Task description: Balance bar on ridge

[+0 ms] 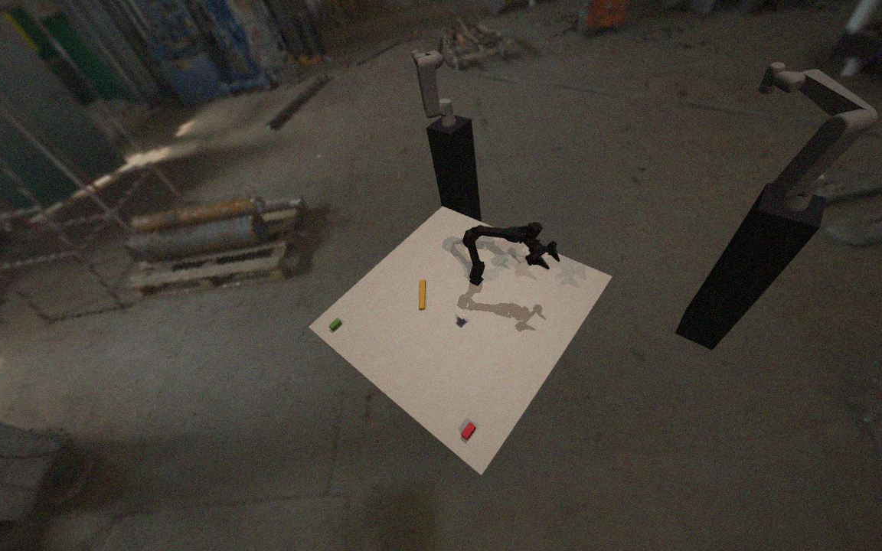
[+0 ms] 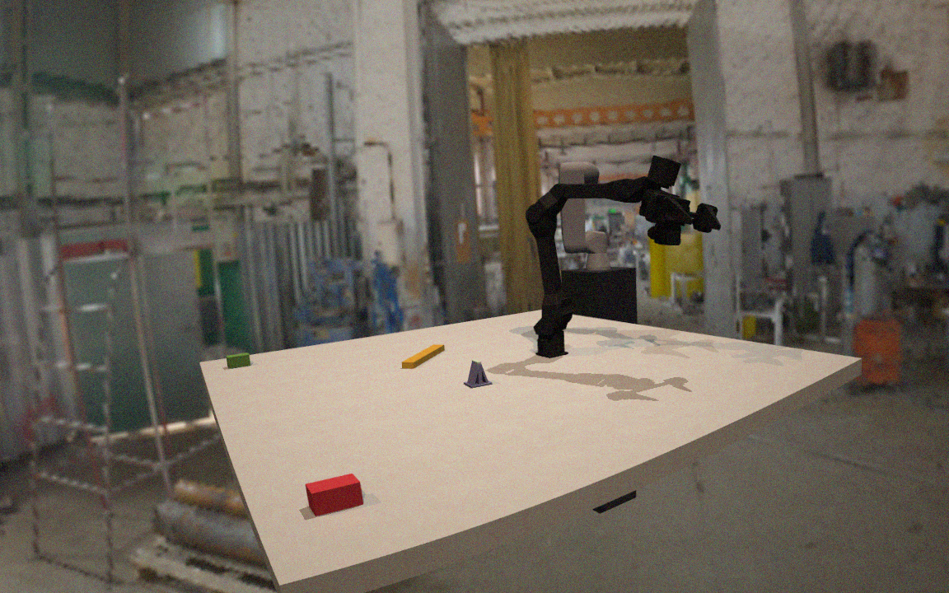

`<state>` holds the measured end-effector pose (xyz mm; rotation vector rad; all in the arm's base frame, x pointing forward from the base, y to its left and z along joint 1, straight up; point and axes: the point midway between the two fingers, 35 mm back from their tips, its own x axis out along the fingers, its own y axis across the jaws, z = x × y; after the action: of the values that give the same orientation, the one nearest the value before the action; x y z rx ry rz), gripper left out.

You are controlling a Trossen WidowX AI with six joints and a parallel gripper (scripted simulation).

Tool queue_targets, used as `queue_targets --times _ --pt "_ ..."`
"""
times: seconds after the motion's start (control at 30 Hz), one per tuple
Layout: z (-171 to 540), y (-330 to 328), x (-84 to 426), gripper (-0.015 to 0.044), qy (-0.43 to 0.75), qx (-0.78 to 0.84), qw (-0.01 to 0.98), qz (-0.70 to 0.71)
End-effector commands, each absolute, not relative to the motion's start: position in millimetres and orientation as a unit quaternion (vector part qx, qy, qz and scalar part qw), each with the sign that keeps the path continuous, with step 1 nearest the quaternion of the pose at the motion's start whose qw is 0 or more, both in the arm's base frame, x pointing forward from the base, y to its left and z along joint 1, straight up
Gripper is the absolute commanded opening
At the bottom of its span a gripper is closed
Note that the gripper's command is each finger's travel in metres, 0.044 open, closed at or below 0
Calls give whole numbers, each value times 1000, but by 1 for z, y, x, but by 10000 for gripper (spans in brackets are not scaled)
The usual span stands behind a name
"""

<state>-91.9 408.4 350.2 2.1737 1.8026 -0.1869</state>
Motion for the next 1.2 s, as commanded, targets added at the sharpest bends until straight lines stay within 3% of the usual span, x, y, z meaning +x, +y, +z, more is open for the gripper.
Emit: queue_targets --times 0.0,0.1,1.17 --pt "350 409 -91 374 628 759 155 -66" --pt "347 412 -78 315 616 769 151 -78" --pt "306 408 102 315 426 875 55 -223"
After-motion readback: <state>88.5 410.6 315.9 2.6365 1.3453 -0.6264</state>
